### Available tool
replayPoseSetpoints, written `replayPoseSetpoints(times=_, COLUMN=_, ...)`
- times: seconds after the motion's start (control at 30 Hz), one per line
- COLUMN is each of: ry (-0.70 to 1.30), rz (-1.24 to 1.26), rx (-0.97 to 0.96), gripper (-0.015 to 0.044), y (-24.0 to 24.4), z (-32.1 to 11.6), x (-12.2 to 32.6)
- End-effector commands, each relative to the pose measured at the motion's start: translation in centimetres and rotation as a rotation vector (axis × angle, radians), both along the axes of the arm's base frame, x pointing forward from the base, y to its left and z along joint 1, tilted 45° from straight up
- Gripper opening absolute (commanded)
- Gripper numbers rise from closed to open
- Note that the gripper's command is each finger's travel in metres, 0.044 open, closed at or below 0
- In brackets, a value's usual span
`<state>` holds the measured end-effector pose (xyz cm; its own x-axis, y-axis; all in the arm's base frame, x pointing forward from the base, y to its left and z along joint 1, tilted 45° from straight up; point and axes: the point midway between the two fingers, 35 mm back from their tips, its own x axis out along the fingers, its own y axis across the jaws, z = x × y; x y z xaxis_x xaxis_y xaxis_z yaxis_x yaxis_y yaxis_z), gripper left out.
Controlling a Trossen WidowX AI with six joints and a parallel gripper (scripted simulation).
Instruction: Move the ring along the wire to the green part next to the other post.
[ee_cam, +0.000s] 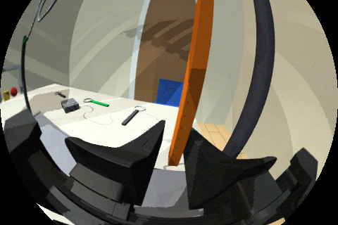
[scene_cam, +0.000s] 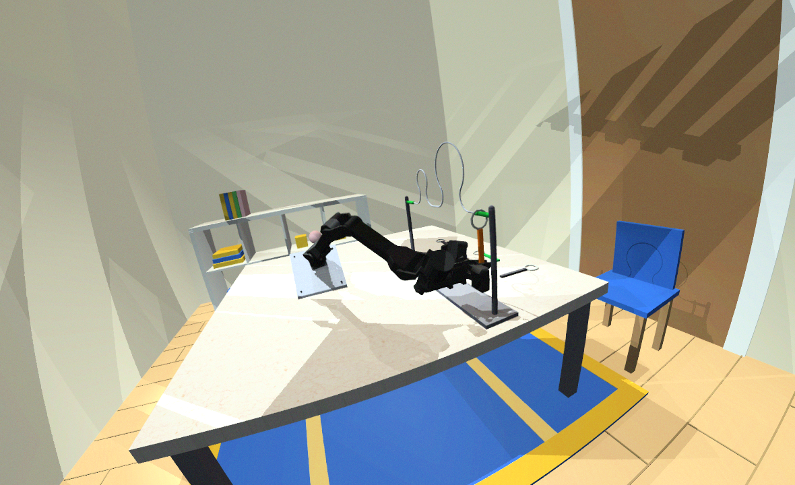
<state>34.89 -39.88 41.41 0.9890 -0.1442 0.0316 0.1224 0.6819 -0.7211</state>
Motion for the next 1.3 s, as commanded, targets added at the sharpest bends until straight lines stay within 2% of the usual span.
replayPoseSetpoints(times=0.0, ry=0.0, rz=0.0, rx=0.0, gripper=0.0022, y=0.0, z=0.0, x=0.0)
replayPoseSetpoints(times=0.03, ry=0.0, rz=0.0, rx=0.0, gripper=0.0015, y=0.0, z=0.0, x=0.0)
replayPoseSetpoints(times=0.23, ry=0.0, rz=0.0, rx=0.0, gripper=-0.0142, y=0.0, z=0.0, x=0.0)
replayPoseSetpoints(times=0.27, ry=0.0, rz=0.0, rx=0.0, gripper=-0.015, y=0.0, z=0.0, x=0.0)
replayPoseSetpoints(times=1.27, ry=0.005, rz=0.005, rx=-0.004, gripper=-0.015, y=1.1, z=1.1, x=0.1)
